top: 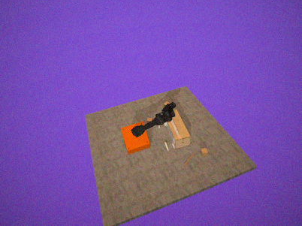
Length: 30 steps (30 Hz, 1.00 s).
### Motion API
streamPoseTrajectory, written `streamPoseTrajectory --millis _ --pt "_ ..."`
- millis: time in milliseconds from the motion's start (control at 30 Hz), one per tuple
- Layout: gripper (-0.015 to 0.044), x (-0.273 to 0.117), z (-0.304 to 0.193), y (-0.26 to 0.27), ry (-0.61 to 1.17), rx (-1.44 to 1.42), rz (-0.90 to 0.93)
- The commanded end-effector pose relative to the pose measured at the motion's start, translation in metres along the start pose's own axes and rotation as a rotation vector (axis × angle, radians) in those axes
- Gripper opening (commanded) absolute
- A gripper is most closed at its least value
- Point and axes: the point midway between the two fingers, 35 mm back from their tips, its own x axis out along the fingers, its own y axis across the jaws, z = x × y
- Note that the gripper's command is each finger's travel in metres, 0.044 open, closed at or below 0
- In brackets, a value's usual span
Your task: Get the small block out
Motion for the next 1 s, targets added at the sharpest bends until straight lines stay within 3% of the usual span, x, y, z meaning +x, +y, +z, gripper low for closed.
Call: streamPoseTrajectory --millis 0,100,267,333,433,633,967 --pt "0.04 -0.036 -0.013 0.003 0.013 -0.002 0.02" --pt "0.04 -0.052 -0.017 0.001 0.011 -0.003 0.019" --pt "0.04 -0.048 -0.018 0.001 0.009 -0.014 0.023" --pt "0.0348 -0.047 -0.026 -0.006 0.023 -0.064 0.009" --pt "0.0285 -0.045 -0.038 -0.018 0.029 -0.269 0.001" --pt "0.0285 -0.044 -0.041 -0.02 -0.02 -0.688 0.023" --pt "0.0285 -0.041 -0.05 -0.026 -0.178 -1.749 -0.006"
